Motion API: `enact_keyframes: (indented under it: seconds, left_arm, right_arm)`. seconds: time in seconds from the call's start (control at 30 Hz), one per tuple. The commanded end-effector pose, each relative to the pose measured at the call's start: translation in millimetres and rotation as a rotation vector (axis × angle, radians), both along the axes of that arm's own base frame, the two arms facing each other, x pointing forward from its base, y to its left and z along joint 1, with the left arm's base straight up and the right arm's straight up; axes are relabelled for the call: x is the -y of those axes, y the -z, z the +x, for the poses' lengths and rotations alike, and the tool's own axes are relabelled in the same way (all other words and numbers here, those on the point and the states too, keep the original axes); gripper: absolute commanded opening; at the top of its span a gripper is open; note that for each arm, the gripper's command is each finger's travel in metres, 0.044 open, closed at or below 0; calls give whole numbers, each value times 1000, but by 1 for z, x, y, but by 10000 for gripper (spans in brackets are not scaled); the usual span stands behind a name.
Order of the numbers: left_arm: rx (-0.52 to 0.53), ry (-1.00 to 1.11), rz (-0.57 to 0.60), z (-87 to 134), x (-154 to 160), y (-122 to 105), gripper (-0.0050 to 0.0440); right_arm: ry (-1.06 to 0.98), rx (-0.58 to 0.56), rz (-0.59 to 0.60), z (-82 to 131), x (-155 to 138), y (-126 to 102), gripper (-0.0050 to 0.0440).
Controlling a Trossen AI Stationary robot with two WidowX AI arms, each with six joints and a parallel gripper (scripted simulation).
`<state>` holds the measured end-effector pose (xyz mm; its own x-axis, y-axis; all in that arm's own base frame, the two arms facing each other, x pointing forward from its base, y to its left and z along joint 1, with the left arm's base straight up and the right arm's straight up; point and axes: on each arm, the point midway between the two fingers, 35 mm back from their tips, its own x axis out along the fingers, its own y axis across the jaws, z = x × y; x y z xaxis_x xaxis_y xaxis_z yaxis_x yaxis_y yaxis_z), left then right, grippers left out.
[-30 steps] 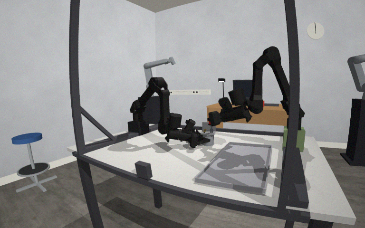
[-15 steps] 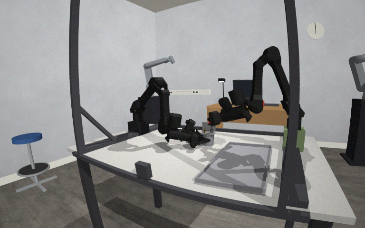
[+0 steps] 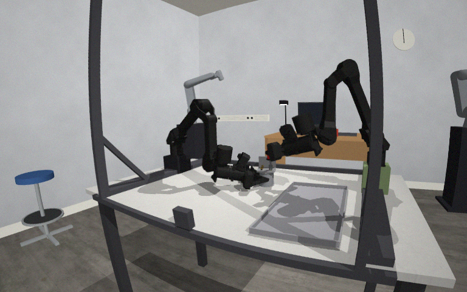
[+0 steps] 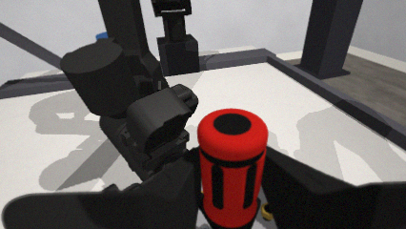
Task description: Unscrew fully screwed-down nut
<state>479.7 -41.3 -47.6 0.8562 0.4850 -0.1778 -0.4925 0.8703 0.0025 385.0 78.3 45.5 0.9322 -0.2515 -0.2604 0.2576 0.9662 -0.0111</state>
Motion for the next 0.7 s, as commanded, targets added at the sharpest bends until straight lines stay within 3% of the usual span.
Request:
enact_keyframes:
  seconds: [0.0, 0.67]
  left_arm:
    - [37, -3, -10, 7, 1, -15, 245]
    - [37, -3, -10, 7, 1, -15, 245]
  right_arm:
    - [-1, 31, 14, 4, -3, -12, 135]
    - [-1, 31, 12, 4, -3, -11, 135]
